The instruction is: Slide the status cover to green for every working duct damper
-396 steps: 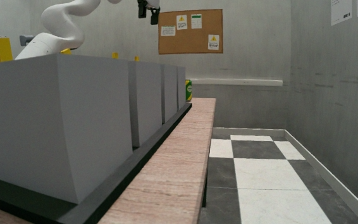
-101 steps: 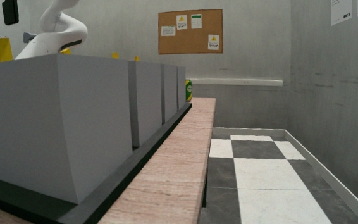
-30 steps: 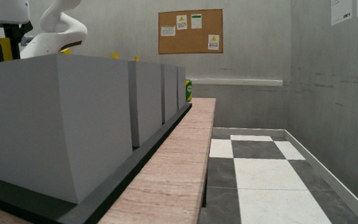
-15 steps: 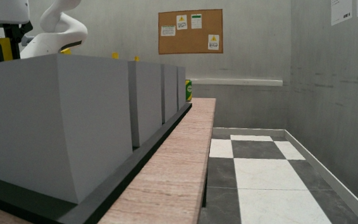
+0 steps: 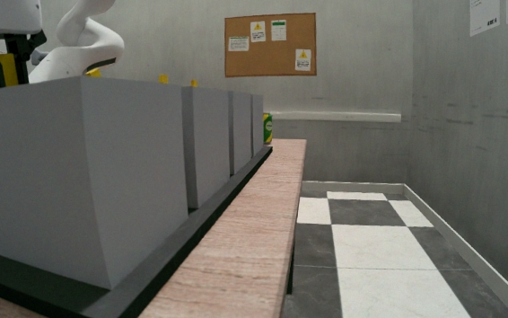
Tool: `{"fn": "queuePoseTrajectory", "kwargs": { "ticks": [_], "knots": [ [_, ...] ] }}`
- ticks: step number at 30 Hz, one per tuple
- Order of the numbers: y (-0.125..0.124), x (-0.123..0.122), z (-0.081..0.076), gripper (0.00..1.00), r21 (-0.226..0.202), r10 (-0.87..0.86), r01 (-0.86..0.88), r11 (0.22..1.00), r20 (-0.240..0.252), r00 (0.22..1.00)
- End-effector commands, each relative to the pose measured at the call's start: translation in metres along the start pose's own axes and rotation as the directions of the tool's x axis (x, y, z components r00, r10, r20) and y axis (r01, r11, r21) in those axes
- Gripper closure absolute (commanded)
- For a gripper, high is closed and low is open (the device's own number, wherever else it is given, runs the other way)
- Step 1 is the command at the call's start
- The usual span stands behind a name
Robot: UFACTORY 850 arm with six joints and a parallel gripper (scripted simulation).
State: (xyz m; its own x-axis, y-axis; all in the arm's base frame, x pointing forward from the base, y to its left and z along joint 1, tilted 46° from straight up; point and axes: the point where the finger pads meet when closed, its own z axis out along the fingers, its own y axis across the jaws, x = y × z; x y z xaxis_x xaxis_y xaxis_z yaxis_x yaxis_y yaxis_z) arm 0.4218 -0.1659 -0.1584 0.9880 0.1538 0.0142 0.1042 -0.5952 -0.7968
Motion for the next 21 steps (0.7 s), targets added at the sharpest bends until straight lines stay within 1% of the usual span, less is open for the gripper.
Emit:
{"fn": "queuePoseTrajectory", "kwargs": {
  "ticks": [1,12,21],
  "knots": [
    [0.0006,0.0007,-0.0012,0.81,0.001,-0.001,0.001,1.000,-0.001,1.000],
    [0.0028,0.0007,-0.0012,0.81,0.023,-0.001,0.001,1.000,-0.001,1.000],
    [0.0076,0.0007,-0.0010,0.81,0.071,-0.001,0.001,0.997,-0.001,1.000]
  ]
}}
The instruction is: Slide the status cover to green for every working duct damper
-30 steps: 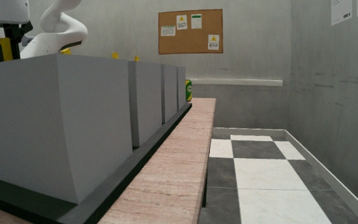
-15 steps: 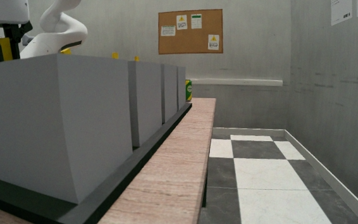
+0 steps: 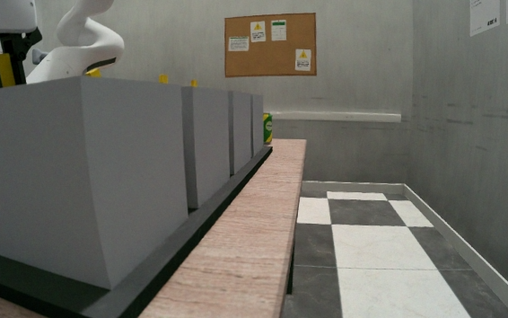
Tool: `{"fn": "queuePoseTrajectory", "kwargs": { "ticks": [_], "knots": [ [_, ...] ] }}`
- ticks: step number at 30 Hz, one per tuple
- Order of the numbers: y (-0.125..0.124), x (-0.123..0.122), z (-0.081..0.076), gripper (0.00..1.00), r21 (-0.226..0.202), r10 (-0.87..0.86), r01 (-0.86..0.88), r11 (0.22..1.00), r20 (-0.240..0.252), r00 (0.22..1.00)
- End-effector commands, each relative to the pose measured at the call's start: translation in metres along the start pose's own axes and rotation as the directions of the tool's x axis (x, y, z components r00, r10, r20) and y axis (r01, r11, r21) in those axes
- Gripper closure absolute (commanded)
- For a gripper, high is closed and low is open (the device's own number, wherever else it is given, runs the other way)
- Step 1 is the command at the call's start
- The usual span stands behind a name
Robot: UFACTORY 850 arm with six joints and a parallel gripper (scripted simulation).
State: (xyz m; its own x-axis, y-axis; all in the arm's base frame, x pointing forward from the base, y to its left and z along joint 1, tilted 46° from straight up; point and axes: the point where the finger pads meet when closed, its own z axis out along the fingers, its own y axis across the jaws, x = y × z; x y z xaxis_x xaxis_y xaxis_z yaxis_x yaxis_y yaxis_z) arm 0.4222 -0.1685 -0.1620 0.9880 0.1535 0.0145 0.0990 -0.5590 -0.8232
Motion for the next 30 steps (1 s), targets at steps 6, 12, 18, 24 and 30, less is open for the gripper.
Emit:
{"fn": "queuePoseTrajectory", "kwargs": {
  "ticks": [6,12,18,24,30],
  "knots": [
    [0.008,0.001,-0.001,0.81,0.072,-0.001,0.001,0.997,-0.001,1.000],
    [0.011,0.001,-0.001,0.81,0.106,-0.001,0.001,0.994,-0.001,1.000],
    [0.016,0.001,0.000,0.81,0.160,-0.001,0.001,0.987,-0.001,1.000],
    [0.021,0.001,0.001,0.81,0.203,-0.001,0.001,0.979,-0.001,1.000],
    [0.025,0.001,0.002,0.81,0.242,-0.001,0.001,0.970,-0.001,1.000]
  ]
}}
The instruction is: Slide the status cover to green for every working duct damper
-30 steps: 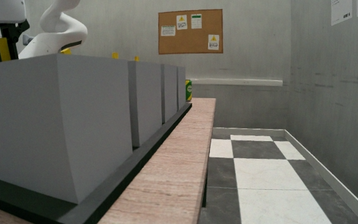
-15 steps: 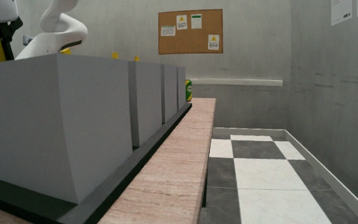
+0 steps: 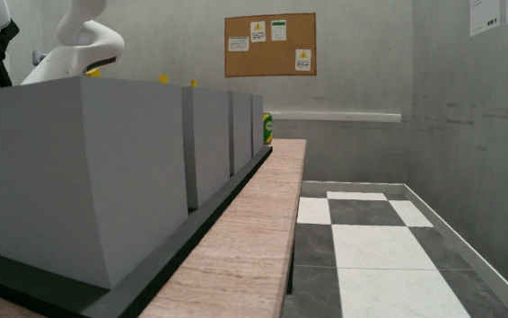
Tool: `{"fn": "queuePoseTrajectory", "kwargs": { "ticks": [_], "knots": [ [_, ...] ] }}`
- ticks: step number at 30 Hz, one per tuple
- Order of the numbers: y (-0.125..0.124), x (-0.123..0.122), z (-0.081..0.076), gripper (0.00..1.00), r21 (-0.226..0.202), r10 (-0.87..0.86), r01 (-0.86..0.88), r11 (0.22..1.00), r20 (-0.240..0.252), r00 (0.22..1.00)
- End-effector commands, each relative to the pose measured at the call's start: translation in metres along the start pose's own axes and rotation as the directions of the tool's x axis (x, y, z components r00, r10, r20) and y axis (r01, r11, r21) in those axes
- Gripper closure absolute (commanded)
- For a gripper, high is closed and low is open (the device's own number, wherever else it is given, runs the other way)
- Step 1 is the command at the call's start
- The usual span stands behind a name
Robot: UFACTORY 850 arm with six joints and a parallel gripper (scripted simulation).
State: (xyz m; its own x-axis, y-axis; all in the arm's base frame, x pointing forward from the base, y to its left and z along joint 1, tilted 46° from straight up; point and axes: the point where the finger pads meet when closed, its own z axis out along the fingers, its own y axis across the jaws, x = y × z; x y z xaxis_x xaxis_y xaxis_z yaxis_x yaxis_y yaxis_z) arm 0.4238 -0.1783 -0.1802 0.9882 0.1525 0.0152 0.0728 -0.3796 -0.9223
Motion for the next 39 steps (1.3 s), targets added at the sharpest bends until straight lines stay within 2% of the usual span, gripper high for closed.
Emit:
{"fn": "queuePoseTrajectory", "kwargs": {
  "ticks": [1,10,20,39],
  "knots": [
    [0.005,0.001,-0.001,0.81,0.045,-0.001,0.001,0.999,0.000,1.000],
    [0.010,0.001,-0.001,0.81,0.102,-0.001,0.001,0.995,0.000,1.000],
    [0.013,0.001,0.000,0.81,0.134,-0.001,0.001,0.991,0.000,1.000],
    [0.016,0.001,0.000,0.81,0.155,-0.001,0.001,0.988,0.000,1.000]
  ]
}}
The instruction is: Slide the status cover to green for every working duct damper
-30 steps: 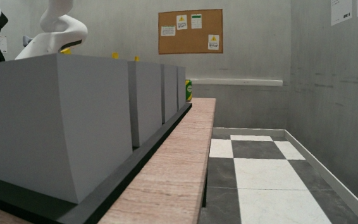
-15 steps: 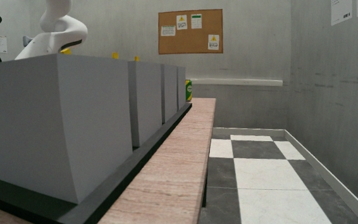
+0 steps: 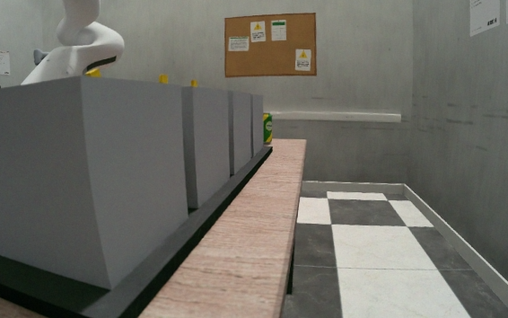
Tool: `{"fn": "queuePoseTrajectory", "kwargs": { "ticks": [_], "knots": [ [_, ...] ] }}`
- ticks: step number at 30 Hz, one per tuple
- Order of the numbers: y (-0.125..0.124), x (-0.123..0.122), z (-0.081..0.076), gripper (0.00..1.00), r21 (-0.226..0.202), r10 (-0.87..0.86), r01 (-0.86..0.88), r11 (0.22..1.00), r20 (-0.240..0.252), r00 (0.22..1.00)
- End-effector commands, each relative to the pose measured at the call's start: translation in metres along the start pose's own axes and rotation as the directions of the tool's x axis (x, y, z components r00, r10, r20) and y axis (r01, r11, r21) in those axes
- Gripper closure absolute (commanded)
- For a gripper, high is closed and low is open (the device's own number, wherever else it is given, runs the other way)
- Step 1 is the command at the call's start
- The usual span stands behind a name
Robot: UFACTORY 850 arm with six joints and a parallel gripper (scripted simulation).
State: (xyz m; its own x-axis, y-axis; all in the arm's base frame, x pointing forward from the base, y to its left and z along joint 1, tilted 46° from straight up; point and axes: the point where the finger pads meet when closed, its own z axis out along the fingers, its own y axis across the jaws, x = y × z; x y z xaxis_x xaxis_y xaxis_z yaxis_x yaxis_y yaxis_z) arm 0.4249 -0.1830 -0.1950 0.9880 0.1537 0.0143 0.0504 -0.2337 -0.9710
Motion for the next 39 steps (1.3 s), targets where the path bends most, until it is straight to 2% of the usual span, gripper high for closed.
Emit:
{"fn": "queuePoseTrajectory", "kwargs": {
  "ticks": [1,16,17,19,20,24,25,27,28,30,31,39],
  "knots": [
    [-0.0002,0.0007,-0.0013,0.81,0.000,-0.001,0.001,1.000,-0.001,1.000],
    [-0.0002,0.0007,-0.0013,0.81,0.000,-0.001,0.001,1.000,-0.001,1.000],
    [-0.0002,0.0007,-0.0013,0.77,0.000,-0.001,0.001,1.000,-0.001,1.000],
    [-0.0002,0.0007,-0.0013,0.77,0.000,-0.001,0.001,1.000,-0.001,1.000],
    [-0.0002,0.0007,-0.0013,0.73,0.000,-0.001,0.001,1.000,-0.001,1.000],
    [-0.0002,0.0007,-0.0013,0.73,0.000,-0.001,0.001,1.000,-0.001,1.000],
    [-0.0002,0.0007,-0.0013,0.69,0.000,-0.001,0.001,1.000,-0.001,1.000],
    [-0.0002,0.0007,-0.0013,0.69,0.000,-0.001,0.001,1.000,-0.001,1.000],
    [-0.0002,0.0007,-0.0013,0.65,0.000,-0.001,0.001,1.000,-0.001,1.000],
    [-0.0002,0.0007,-0.0013,0.65,0.000,-0.001,0.001,1.000,-0.001,1.000],
    [-0.0002,0.0007,-0.0013,0.61,0.000,-0.001,0.001,1.000,-0.001,1.000],
    [-0.0002,0.0007,-0.0013,0.61,0.000,-0.001,0.001,1.000,-0.001,1.000]
  ]
}}
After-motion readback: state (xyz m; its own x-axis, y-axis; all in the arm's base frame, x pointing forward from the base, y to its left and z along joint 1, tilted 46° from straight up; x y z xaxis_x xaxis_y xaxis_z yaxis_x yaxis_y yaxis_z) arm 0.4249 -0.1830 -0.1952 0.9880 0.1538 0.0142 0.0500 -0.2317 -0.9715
